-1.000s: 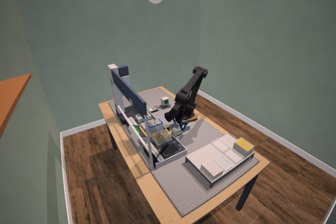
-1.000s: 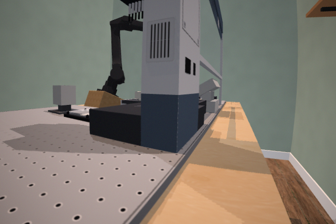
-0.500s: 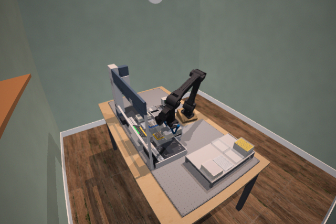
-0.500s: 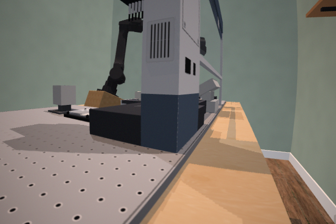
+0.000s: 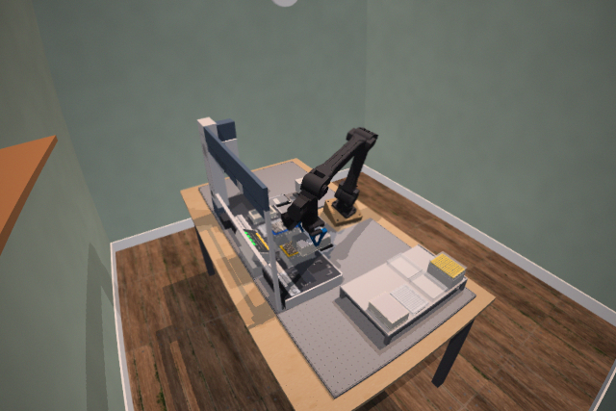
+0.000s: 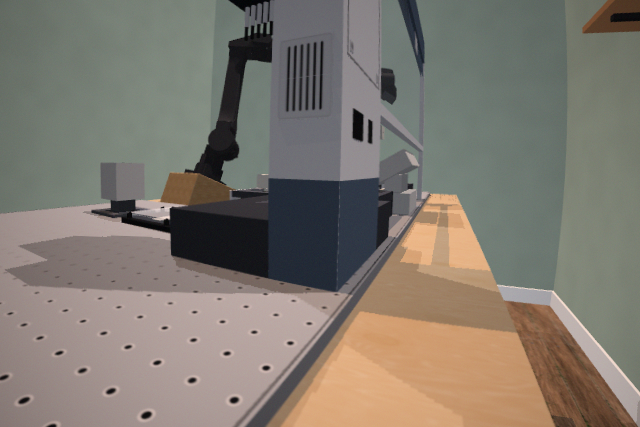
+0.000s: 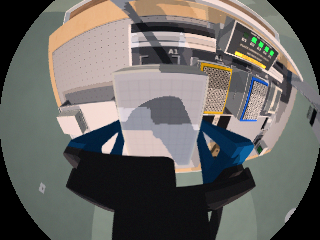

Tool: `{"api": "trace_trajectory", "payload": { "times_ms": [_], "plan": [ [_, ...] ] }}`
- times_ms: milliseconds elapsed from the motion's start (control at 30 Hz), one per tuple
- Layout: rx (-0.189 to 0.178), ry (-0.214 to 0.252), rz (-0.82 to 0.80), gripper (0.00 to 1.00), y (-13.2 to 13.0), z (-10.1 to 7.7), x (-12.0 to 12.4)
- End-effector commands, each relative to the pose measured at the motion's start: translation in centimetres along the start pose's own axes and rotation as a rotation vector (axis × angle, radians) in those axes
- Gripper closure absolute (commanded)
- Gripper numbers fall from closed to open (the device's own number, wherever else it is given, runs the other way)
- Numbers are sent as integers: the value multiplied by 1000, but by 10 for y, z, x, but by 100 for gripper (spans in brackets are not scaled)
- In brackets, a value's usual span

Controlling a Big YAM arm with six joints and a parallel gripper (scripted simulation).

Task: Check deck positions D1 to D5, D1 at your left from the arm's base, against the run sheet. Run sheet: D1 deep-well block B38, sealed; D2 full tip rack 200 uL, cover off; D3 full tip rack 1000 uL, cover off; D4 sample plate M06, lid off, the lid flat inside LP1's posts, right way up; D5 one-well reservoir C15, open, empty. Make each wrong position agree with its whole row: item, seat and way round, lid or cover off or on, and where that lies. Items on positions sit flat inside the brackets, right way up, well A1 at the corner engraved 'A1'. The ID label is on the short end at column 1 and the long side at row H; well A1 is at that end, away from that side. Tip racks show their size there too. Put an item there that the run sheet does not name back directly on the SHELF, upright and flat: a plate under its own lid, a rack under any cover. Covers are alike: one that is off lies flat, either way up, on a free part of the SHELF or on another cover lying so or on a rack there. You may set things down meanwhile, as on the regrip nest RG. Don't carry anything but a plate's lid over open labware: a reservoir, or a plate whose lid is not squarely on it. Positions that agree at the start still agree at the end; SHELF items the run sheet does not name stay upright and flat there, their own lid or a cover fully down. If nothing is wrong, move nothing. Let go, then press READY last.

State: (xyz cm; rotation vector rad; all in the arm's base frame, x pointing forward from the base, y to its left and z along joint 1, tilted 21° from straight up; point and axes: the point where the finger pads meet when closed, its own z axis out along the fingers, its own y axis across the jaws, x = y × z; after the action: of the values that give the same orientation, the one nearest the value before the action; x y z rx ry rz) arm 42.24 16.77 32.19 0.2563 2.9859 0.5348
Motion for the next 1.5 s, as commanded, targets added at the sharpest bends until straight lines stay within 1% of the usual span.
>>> {"api": "trace_trajectory", "payload": {
  "times_ms": [0,367,400,433,467,500,533,600,633,1167,1200,1467],
  "plan": [
    [-24,-46,-13,100,8,-20,-7],
    [-24,-47,-13,100,9,-20,-8],
    [-28,-53,-19,100,13,-23,-16],
    [-28,-53,-19,100,13,-23,-16],
    [-24,-47,-13,100,9,-20,-8],
    [-34,-65,-24,100,14,-30,-13],
    [-35,-67,-24,100,15,-31,-13],
    [-35,-67,-24,100,15,-31,-13],
    [-24,-47,-13,100,9,-20,-8],
    [-24,-47,-13,100,9,-20,-8],
    [-34,-64,-24,100,15,-29,-13],
    [-33,-61,-23,100,16,-28,-13]
  ]
}}
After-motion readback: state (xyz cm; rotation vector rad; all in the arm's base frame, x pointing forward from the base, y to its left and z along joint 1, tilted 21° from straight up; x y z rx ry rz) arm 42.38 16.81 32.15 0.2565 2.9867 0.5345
